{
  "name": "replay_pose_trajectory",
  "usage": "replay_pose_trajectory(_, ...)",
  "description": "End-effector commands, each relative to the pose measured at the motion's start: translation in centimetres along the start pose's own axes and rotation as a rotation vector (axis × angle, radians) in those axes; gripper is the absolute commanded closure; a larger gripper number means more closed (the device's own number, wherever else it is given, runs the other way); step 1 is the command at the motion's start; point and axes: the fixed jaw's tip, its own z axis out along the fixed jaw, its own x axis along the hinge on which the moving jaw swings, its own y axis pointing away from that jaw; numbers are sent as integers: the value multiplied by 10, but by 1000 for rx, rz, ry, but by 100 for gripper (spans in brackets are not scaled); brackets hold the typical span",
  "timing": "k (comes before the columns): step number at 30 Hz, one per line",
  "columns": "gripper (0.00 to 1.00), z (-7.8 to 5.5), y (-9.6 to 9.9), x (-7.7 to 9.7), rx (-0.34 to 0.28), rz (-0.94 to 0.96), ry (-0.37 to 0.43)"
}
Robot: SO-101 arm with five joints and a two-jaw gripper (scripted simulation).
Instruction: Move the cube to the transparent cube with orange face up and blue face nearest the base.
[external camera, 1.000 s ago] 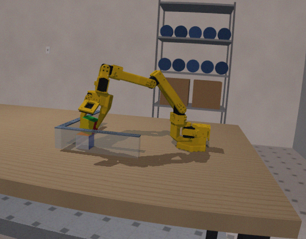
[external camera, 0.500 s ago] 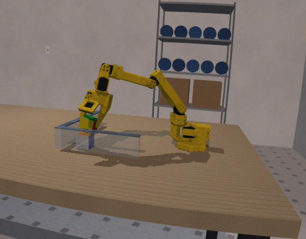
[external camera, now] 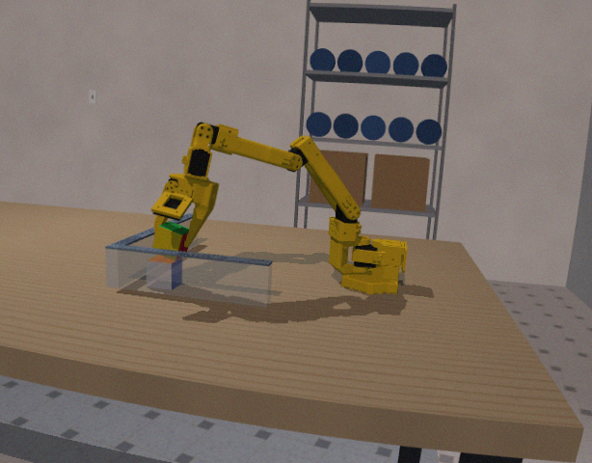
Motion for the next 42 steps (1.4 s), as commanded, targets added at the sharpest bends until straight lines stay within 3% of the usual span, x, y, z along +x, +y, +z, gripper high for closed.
replay_pose_trajectory(1, 78, -18, -7, -1, 69, -8, -31)
replay_pose_trajectory(42, 78, -25, 39, 53, -86, -265, 38)
